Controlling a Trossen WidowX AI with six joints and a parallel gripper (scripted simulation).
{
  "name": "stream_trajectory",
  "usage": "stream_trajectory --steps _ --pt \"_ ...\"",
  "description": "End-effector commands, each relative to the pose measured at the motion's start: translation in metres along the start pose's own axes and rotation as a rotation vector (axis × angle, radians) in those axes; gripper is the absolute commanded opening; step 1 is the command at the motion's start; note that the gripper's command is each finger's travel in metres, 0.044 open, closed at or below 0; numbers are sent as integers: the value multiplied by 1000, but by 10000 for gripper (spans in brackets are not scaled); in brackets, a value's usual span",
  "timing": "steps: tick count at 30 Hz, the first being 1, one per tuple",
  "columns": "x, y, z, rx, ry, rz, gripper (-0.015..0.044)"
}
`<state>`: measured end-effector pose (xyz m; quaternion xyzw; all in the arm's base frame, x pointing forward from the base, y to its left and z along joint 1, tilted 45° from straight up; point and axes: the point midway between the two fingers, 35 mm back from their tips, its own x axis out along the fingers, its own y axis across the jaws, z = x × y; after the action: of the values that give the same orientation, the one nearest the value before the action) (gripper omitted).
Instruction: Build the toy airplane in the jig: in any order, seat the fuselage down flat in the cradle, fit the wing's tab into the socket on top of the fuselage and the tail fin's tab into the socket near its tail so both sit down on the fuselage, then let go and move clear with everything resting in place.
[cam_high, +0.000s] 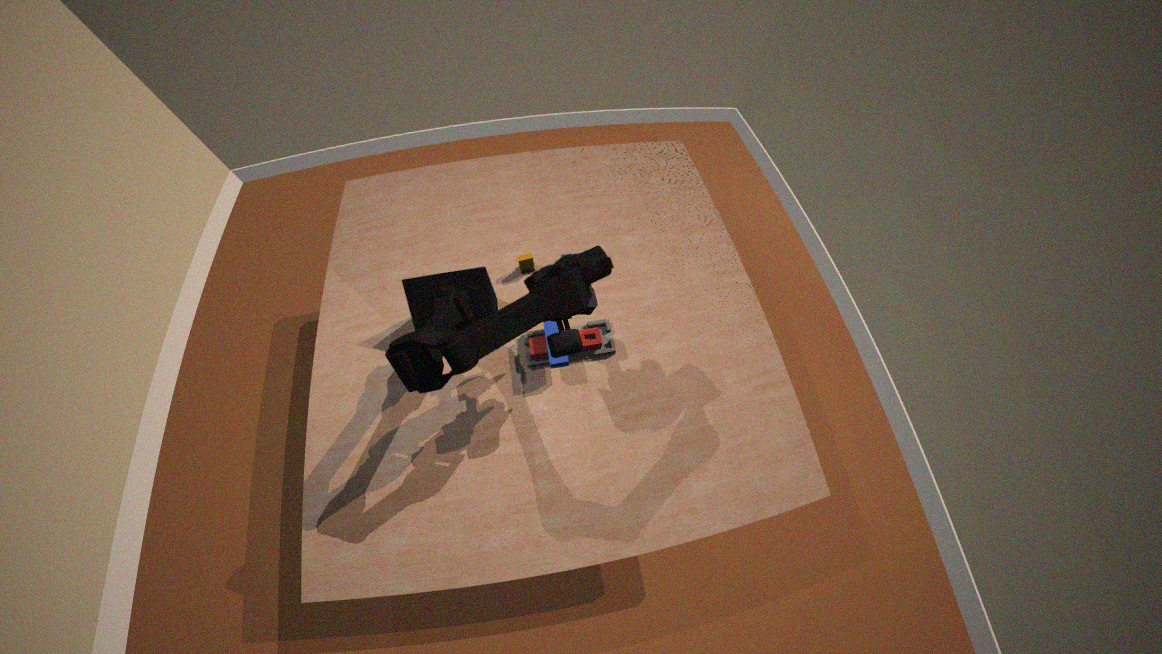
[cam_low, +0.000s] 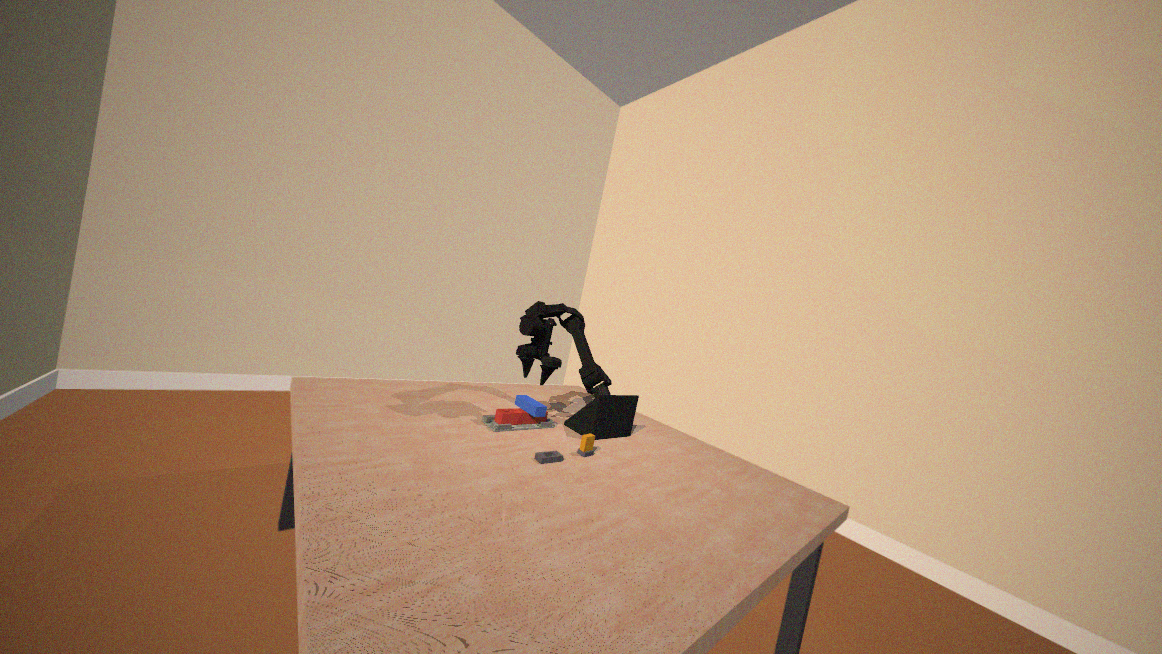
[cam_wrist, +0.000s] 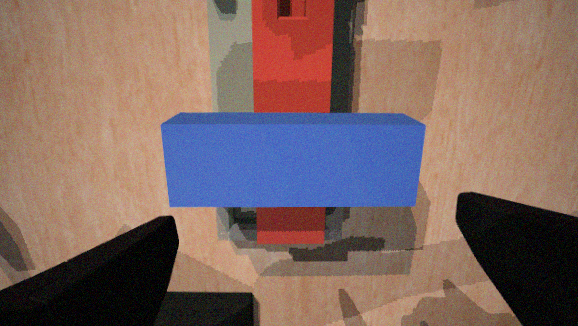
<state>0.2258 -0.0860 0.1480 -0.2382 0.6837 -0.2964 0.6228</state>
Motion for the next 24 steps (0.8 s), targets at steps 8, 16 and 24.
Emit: stream_trajectory --steps 8,16,24 --pt "-3 55 10 -32 11 51 440" --pt "-11 190 6 -38 8 60 440" --pt "-2 270 -28 -27 4 18 440"
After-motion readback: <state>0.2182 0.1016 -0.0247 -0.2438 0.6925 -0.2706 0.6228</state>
